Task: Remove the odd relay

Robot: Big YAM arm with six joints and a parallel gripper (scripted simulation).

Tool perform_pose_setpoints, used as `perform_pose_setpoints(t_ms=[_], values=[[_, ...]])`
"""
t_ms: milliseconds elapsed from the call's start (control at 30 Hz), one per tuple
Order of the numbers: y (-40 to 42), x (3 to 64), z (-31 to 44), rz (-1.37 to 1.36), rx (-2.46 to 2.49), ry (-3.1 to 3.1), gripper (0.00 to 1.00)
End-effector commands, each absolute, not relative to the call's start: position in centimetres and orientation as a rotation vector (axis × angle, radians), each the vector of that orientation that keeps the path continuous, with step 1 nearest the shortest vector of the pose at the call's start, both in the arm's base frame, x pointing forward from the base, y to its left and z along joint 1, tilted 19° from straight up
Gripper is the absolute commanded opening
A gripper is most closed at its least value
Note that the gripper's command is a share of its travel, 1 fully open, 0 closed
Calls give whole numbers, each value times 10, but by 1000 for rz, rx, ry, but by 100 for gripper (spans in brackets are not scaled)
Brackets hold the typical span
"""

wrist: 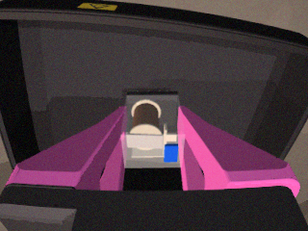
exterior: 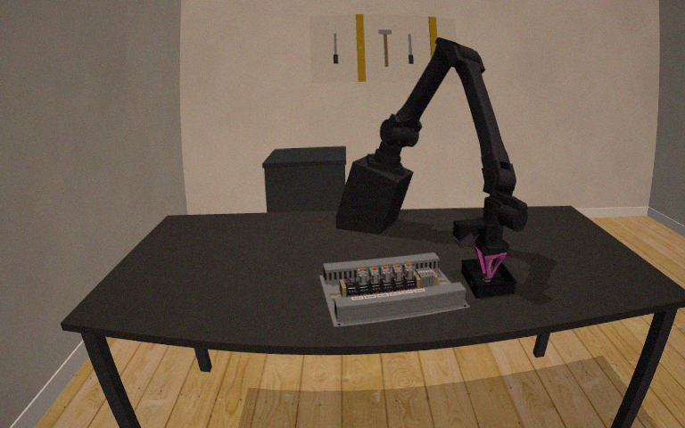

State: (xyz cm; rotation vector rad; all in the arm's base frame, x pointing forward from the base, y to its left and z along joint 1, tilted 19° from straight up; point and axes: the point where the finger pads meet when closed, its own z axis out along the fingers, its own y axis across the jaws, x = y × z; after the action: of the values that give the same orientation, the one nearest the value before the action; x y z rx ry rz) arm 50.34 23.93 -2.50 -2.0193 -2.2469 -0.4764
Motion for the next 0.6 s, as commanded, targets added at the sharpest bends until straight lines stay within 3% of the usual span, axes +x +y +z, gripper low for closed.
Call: perform_pose_setpoints(t_ms=[0,133,167,567], values=[[256,525,6,-589,-2014,-2275,0],[256,525,6,-589,-2014,-2275,0],[256,525,6,-589,-2014,-2275,59],[256,525,6,-587,-2013,-2275,59]])
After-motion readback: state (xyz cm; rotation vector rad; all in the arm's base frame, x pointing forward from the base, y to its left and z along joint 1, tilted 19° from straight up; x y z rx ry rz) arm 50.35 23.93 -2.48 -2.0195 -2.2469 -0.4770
